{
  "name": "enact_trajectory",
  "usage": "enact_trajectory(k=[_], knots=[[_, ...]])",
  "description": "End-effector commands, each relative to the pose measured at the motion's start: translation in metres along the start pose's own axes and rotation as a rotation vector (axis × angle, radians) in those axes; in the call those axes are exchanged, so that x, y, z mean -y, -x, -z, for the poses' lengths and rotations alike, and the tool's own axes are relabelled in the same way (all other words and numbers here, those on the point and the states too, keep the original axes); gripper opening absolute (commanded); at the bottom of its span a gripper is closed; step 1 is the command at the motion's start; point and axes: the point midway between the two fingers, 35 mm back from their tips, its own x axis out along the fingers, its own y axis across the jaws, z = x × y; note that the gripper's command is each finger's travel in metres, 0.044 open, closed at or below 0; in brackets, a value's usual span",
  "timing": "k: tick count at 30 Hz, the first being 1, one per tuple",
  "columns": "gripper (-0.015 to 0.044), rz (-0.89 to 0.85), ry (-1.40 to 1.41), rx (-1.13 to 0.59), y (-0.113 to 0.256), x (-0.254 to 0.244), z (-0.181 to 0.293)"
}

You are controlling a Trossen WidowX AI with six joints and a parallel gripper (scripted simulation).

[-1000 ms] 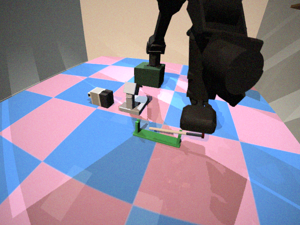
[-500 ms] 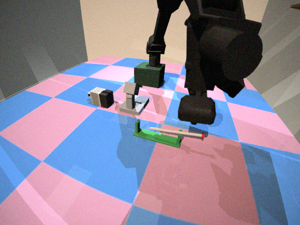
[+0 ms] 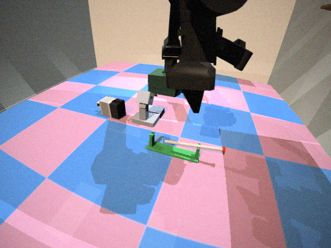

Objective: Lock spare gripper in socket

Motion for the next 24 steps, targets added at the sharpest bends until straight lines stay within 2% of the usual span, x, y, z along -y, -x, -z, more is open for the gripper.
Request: enact_trajectory(k=[1,5,24], knots=[[0.0180,-0.004,0.002,-0.007,-0.019,0.000,0.004],[0.0180,-0.005,0.002,-0.006,-0.063,-0.003,0.010],[0.0180,-0.005,0.002,-0.006,-0.089,-0.002,0.014]])
